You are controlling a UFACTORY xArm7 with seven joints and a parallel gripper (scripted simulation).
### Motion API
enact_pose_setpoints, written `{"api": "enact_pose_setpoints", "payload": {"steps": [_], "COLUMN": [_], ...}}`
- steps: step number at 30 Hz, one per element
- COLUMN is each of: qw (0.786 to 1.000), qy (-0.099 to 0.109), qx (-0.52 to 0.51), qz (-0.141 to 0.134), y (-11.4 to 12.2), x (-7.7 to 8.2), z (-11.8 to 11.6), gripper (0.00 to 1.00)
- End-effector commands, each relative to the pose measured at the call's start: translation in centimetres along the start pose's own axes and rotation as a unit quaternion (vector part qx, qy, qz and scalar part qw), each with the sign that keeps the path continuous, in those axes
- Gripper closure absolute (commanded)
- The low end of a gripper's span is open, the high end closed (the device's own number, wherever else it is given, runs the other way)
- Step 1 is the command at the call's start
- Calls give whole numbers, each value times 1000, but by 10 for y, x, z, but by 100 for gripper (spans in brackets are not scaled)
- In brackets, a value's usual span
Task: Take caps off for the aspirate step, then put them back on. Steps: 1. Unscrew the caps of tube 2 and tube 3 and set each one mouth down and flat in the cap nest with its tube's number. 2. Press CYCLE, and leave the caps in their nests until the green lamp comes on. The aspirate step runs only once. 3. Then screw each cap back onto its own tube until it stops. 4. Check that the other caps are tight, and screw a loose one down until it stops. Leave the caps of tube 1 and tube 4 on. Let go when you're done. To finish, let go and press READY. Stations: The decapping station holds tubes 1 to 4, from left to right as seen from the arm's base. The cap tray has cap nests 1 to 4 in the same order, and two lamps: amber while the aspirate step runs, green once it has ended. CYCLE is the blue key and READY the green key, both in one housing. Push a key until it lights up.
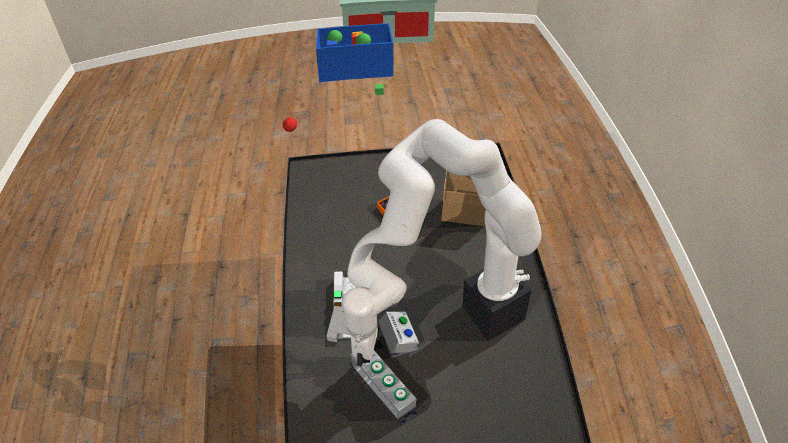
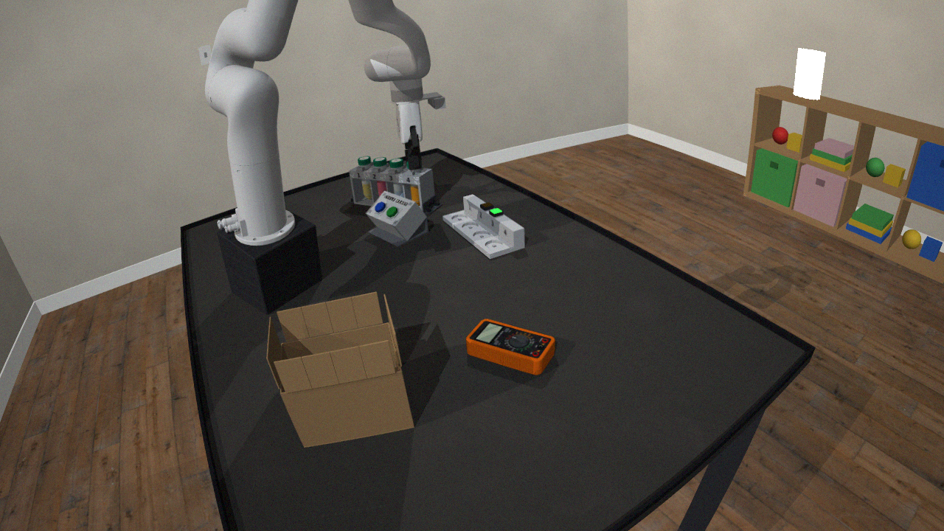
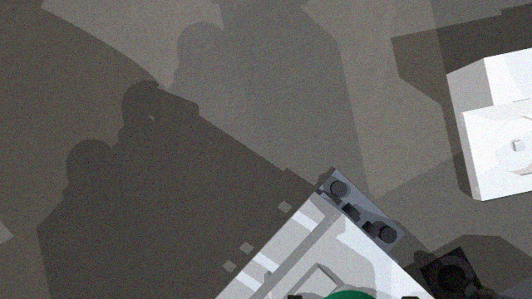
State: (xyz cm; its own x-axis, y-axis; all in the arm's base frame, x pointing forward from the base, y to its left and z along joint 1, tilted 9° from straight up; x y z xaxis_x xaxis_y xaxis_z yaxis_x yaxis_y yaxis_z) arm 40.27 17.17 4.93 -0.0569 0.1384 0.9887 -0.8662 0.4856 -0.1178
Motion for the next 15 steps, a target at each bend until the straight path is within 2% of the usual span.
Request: {"api": "enact_pose_setpoints", "payload": {"steps": [1,8,15], "qw": [999,977,925], "qy": [-2,-2,-2], "qx": [-40,-213,-380], "qz": [1,1,1], "y": [-1,0,-1], "x": [1,1,1], "z": [-1,-1,-1], "gripper": [100,100,100]}}
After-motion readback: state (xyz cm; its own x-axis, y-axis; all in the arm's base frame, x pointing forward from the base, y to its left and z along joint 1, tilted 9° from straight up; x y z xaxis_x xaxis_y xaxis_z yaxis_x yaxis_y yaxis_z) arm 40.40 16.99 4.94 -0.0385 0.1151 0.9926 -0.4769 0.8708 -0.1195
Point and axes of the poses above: the point where the finger pads meet when closed, its own x axis back along the fingers, its own z axis across the jaws, y = z × x, the point moved 6 cm from there along x, back along the fingers, and after that the axes turned 13 degrees about -x, right-handed, at the moved point
